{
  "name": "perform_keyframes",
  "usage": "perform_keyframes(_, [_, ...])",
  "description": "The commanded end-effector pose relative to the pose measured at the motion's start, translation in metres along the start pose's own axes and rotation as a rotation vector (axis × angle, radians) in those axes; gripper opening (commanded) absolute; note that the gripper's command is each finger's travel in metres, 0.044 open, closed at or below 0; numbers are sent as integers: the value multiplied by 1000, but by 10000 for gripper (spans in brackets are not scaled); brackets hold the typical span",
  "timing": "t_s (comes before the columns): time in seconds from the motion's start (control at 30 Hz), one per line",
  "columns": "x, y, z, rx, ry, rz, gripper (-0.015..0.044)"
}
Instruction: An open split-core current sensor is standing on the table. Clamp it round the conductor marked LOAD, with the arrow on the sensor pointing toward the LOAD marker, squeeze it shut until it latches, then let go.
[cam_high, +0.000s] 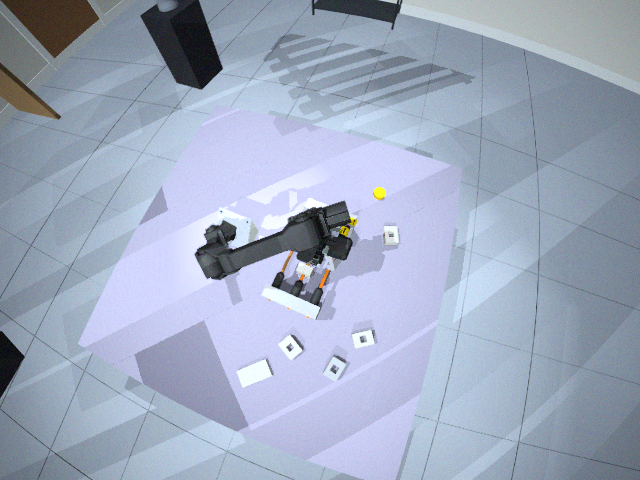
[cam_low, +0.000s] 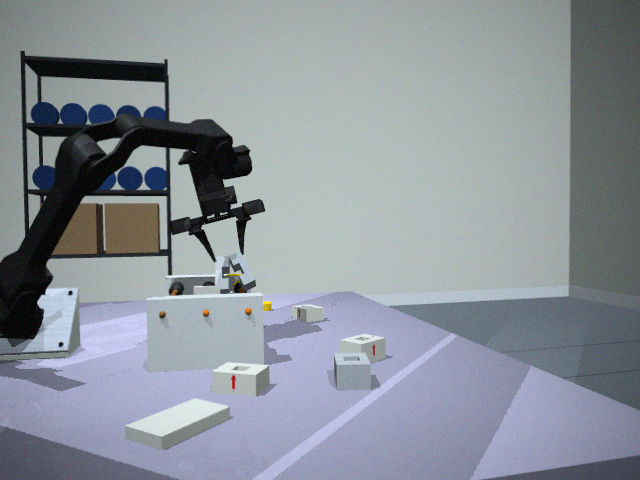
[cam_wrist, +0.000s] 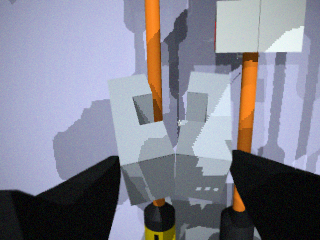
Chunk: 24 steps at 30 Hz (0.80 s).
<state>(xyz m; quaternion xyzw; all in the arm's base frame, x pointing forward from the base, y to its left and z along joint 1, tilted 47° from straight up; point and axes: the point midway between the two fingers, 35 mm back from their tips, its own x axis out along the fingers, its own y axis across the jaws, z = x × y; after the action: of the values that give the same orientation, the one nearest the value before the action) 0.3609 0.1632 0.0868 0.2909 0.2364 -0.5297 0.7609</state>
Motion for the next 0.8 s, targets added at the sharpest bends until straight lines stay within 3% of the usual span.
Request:
perform_keyframes(0.0, [-1,5,-1,4,3,17,0])
perform_keyframes(0.77, [37,7,-1,6,2,19,0])
